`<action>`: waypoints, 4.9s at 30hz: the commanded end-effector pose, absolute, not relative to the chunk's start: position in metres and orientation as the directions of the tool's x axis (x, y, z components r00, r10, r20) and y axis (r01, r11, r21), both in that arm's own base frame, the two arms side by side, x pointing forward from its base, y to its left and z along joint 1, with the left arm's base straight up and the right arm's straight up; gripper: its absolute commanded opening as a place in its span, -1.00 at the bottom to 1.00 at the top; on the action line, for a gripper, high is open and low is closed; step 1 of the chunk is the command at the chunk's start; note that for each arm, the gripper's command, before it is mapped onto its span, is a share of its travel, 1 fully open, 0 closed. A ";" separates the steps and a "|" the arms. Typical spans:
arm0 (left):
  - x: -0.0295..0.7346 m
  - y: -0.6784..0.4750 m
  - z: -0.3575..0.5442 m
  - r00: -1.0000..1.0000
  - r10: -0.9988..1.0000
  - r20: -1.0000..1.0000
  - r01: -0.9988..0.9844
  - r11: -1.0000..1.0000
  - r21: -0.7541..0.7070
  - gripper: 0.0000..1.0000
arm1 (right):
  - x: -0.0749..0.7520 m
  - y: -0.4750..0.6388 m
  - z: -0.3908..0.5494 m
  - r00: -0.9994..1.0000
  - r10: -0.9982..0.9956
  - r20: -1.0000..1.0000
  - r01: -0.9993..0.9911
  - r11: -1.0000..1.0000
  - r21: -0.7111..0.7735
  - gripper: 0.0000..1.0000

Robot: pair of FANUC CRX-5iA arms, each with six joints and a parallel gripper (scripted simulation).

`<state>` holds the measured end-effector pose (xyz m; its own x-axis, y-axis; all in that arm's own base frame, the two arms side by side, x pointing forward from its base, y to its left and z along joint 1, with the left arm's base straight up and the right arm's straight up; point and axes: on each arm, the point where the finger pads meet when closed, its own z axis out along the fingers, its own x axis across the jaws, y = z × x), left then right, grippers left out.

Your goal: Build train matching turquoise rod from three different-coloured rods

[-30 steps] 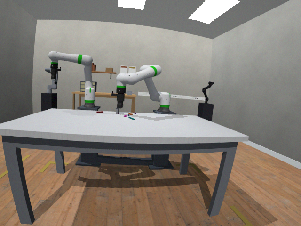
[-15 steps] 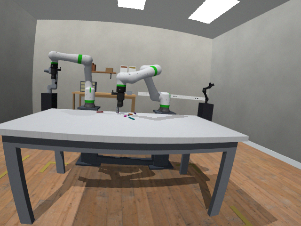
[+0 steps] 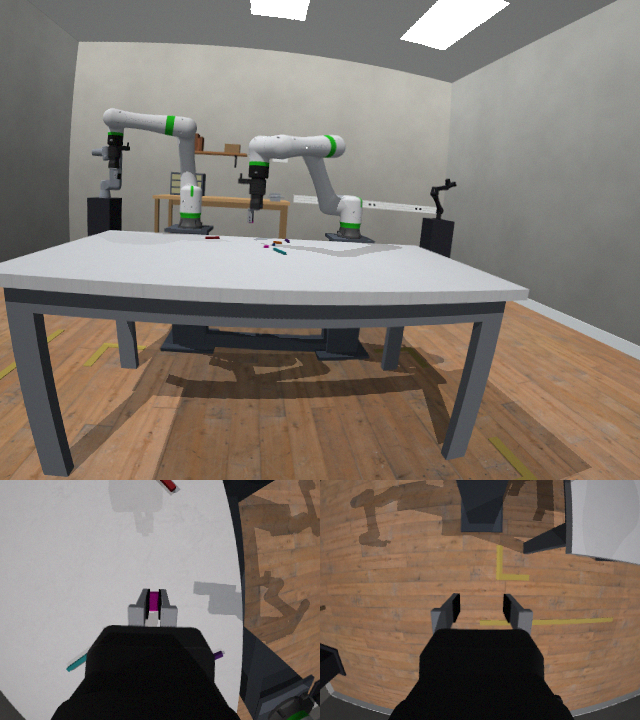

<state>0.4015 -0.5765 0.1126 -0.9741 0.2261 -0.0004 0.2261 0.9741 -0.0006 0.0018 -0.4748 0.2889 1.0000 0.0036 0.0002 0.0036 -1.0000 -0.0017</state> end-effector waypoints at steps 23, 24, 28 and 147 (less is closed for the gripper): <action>0.445 -0.514 0.123 -0.974 -0.226 -0.001 -0.226 0.974 -0.002 -0.52 | 0.002 -0.475 0.290 1.000 0.004 0.000 0.004 -1.000 0.000 1.00; 0.445 -0.514 0.123 -0.974 -0.226 -0.001 -0.226 0.974 -0.002 -0.52 | 0.002 -0.475 0.290 1.000 0.004 0.000 0.004 -1.000 0.000 1.00; 0.458 -0.490 0.122 -0.925 -0.381 0.000 -0.381 0.925 -0.002 -0.52 | 0.002 -0.475 0.290 1.000 0.004 0.000 0.004 -1.000 0.000 1.00; 0.463 -0.481 0.023 -0.899 -0.439 0.000 -0.439 0.899 -0.002 -0.52 | 0.002 -0.475 0.290 1.000 0.004 0.000 0.004 -1.000 0.000 1.00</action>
<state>0.4626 -0.4804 0.0220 -0.8986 -0.4387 0.0001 -0.4387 0.8986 0.0005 0.0018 -0.4748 0.2889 1.0000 0.0036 0.0002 0.0036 -1.0000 -0.0017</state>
